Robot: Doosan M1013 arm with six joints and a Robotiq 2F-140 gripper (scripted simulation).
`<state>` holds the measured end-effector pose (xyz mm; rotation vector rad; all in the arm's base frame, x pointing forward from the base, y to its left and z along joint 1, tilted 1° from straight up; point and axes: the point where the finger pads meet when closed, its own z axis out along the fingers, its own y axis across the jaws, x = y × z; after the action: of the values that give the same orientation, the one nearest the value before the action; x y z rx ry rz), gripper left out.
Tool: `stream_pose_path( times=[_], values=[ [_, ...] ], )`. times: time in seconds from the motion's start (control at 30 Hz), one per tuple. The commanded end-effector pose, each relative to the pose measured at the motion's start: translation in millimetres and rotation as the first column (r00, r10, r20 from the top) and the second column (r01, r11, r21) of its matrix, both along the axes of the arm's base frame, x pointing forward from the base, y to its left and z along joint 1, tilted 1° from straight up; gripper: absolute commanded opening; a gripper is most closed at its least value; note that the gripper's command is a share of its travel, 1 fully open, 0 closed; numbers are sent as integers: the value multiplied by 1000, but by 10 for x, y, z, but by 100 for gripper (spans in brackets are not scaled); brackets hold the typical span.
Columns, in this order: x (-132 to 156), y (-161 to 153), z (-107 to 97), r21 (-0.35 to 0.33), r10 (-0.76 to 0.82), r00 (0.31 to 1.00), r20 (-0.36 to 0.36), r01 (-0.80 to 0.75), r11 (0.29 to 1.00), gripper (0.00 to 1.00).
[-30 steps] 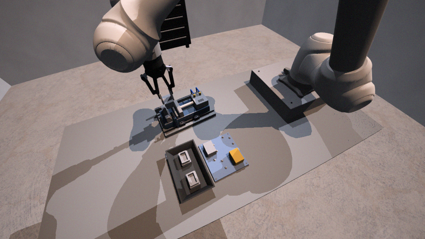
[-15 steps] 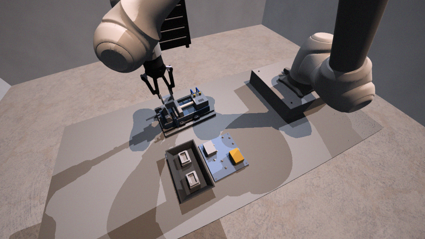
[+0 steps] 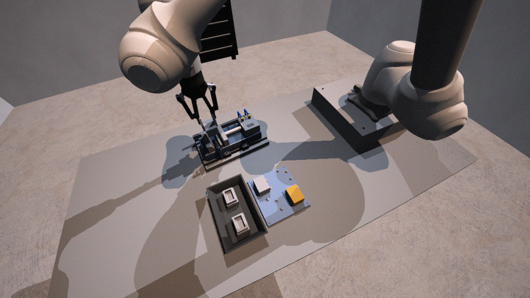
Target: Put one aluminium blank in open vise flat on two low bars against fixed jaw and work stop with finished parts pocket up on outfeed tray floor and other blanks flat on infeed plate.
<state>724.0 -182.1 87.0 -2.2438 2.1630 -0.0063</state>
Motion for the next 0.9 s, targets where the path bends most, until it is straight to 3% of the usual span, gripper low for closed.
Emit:
stream_pose_path(
  times=[0.0, 0.87],
  values=[
    [0, 0, -14, 0, 0, 1000, 0, 0, 1000, 0],
    [7, 2, -161, 0, 0, 1000, 0, 0, 1000, 0]
  ],
)
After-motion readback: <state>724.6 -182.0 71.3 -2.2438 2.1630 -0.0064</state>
